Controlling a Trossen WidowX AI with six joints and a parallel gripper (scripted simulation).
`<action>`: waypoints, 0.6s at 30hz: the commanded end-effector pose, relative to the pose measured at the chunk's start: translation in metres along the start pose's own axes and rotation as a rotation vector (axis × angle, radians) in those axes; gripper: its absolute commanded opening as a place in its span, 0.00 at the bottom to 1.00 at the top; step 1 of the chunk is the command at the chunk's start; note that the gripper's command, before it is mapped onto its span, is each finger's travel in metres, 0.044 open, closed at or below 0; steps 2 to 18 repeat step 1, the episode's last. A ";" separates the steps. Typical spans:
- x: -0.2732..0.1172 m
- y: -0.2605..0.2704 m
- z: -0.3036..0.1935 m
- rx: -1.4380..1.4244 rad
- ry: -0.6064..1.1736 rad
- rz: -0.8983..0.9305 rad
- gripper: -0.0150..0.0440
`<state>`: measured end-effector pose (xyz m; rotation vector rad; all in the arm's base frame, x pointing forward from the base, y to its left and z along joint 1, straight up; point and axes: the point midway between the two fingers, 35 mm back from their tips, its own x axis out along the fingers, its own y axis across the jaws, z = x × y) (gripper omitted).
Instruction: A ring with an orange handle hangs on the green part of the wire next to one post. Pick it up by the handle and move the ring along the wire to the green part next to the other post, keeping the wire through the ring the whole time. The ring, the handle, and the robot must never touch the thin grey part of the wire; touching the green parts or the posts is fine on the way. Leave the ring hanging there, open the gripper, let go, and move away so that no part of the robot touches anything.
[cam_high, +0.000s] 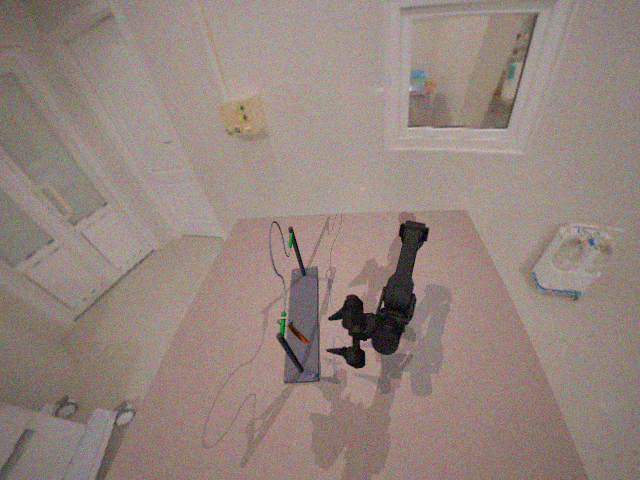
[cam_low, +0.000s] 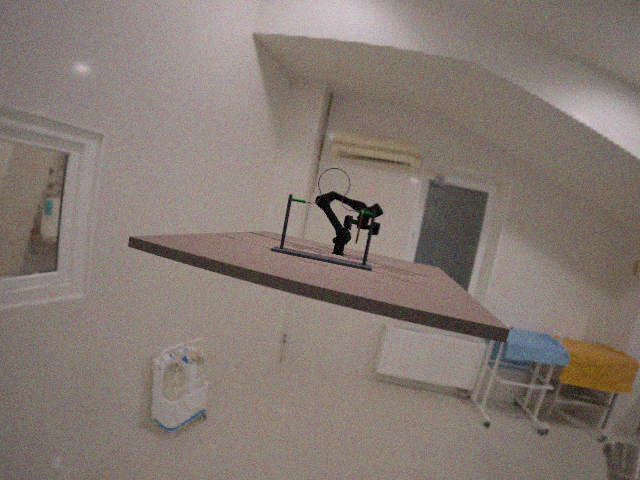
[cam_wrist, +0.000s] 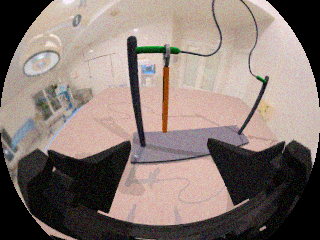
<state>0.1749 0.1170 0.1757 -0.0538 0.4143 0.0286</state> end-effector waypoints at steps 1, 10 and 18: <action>0.000 -0.001 0.001 0.004 -0.003 -0.003 1.00; 0.000 -0.001 0.001 0.004 -0.003 -0.003 1.00; 0.000 -0.001 0.001 0.004 -0.003 -0.003 1.00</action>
